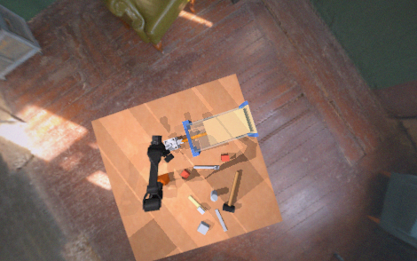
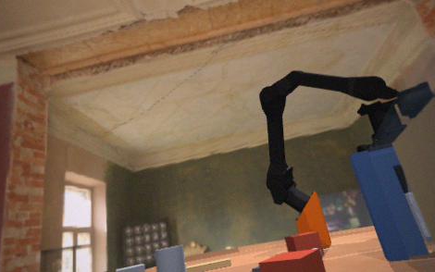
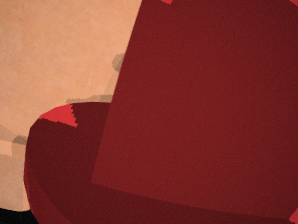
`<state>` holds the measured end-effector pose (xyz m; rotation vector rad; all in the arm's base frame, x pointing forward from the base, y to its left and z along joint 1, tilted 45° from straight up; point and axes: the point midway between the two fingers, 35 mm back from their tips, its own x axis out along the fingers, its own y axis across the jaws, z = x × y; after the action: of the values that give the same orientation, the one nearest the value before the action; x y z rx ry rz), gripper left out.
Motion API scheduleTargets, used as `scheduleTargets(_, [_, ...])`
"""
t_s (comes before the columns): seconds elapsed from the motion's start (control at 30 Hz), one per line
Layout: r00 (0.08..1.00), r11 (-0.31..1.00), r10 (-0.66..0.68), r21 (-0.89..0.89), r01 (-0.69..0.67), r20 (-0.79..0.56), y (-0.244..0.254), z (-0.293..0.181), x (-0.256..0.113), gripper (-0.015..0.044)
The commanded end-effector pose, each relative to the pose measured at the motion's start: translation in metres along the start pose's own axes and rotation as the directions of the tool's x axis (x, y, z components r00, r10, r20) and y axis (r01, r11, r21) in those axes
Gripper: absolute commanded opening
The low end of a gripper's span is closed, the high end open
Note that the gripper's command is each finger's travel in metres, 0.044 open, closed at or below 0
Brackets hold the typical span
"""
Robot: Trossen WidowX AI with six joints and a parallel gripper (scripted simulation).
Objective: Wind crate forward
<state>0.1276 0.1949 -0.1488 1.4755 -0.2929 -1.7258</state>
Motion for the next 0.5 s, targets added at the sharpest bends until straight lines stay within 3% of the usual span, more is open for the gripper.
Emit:
scheduleTargets(0.0, [1.000,1.000,0.000,0.000,0.000,0.000,0.0000,0.0001,0.0002,0.0184])
scheduleTargets(0.33, [1.000,1.000,0.000,0.000,0.000,0.000,0.0000,0.0001,0.0002,0.0440])
scheduleTargets(0.47, [1.000,1.000,0.000,0.000,0.000,0.000,0.0000,0.0001,0.0002,0.0440])
